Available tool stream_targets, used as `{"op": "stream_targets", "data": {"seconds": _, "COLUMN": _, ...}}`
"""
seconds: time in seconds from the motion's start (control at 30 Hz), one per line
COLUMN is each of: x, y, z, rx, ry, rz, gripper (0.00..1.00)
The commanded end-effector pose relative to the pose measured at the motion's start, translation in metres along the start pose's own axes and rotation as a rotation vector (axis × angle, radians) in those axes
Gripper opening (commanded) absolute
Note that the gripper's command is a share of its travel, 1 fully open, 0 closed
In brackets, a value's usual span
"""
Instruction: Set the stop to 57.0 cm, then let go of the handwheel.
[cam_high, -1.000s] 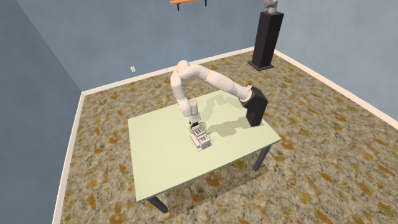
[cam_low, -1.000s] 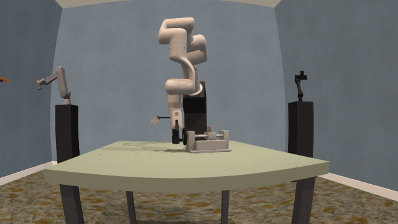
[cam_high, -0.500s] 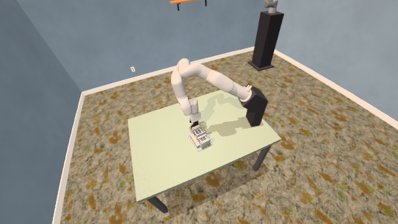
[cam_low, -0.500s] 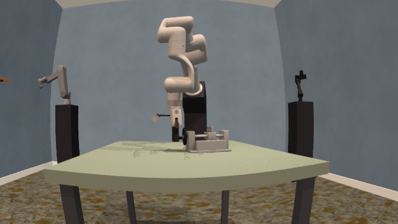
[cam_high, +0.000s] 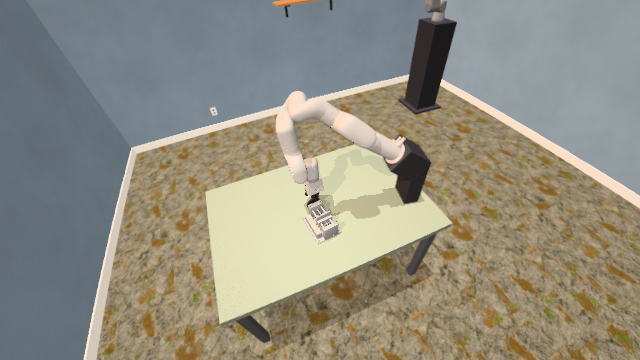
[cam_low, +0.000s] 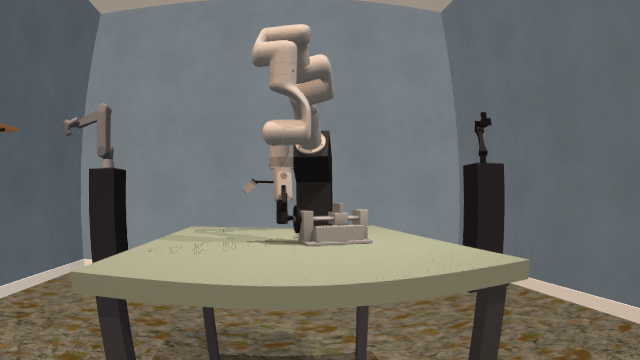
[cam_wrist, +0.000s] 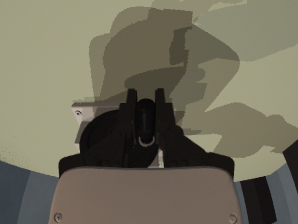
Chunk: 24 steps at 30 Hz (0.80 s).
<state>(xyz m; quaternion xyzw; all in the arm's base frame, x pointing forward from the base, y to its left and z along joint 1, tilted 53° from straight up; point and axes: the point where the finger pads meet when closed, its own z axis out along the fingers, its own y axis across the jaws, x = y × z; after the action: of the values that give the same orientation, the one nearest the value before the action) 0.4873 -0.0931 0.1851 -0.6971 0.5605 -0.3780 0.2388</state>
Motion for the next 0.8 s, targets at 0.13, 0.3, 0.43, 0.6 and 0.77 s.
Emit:
{"op": "stream_targets", "data": {"seconds": 0.13, "x": 0.0, "y": -0.002, "z": -0.007, "rx": 0.001, "ry": 0.001, "rz": 0.001, "gripper": 0.06}}
{"op": "stream_targets", "data": {"seconds": 0.3, "x": 0.0, "y": -0.004, "z": -0.011, "rx": 0.001, "ry": 0.001, "rz": 0.001, "gripper": 0.06}}
{"op": "stream_targets", "data": {"seconds": 0.43, "x": 0.0, "y": -0.005, "z": -0.013, "rx": 0.001, "ry": 0.001, "rz": 0.001, "gripper": 0.06}}
{"op": "stream_targets", "data": {"seconds": 0.6, "x": 0.0, "y": -0.007, "z": -0.016, "rx": 0.001, "ry": 0.001, "rz": 0.001, "gripper": 0.06}}
{"op": "stream_targets", "data": {"seconds": 0.77, "x": 0.0, "y": -0.009, "z": -0.018, "rx": 0.001, "ry": 0.001, "rz": 0.001, "gripper": 0.06}}
